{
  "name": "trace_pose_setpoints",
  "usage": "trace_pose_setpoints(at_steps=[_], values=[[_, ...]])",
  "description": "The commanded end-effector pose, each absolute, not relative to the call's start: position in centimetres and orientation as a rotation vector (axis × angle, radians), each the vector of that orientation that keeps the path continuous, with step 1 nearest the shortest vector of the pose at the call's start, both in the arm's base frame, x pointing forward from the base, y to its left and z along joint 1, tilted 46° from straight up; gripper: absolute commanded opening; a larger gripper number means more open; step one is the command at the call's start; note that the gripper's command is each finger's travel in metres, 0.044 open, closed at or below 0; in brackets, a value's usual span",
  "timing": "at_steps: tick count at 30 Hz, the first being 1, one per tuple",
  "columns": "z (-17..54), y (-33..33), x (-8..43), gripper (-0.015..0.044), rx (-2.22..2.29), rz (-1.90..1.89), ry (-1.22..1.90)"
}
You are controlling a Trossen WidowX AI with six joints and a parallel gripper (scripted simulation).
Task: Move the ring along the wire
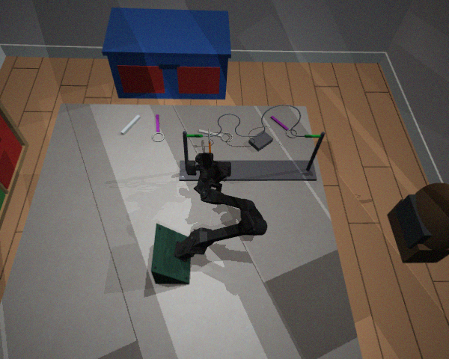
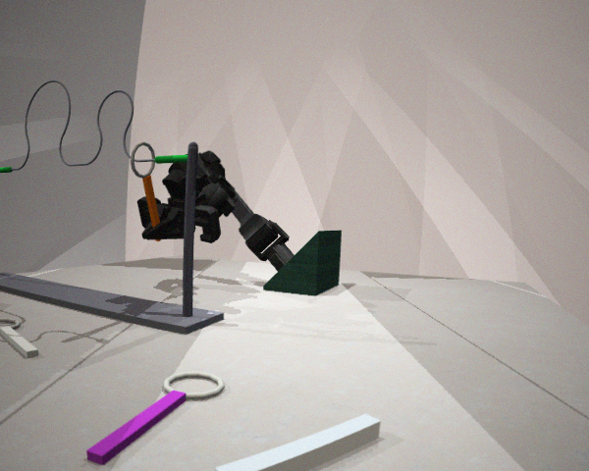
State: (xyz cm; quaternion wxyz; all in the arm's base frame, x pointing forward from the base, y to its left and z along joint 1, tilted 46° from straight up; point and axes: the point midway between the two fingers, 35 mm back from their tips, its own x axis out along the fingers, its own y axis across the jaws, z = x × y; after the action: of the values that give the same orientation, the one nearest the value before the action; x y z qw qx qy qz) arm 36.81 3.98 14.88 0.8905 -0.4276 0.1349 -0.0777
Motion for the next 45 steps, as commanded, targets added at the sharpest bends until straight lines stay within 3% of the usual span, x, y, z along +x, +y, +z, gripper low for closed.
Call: trace_pose_setpoints(at_steps=[1,45], values=[[14.2,4.5,36.7,-0.0150,-0.860,-0.156,0.289],[10.9,7.2,36.3,-0.0150,-0.836,-0.149,0.291]])
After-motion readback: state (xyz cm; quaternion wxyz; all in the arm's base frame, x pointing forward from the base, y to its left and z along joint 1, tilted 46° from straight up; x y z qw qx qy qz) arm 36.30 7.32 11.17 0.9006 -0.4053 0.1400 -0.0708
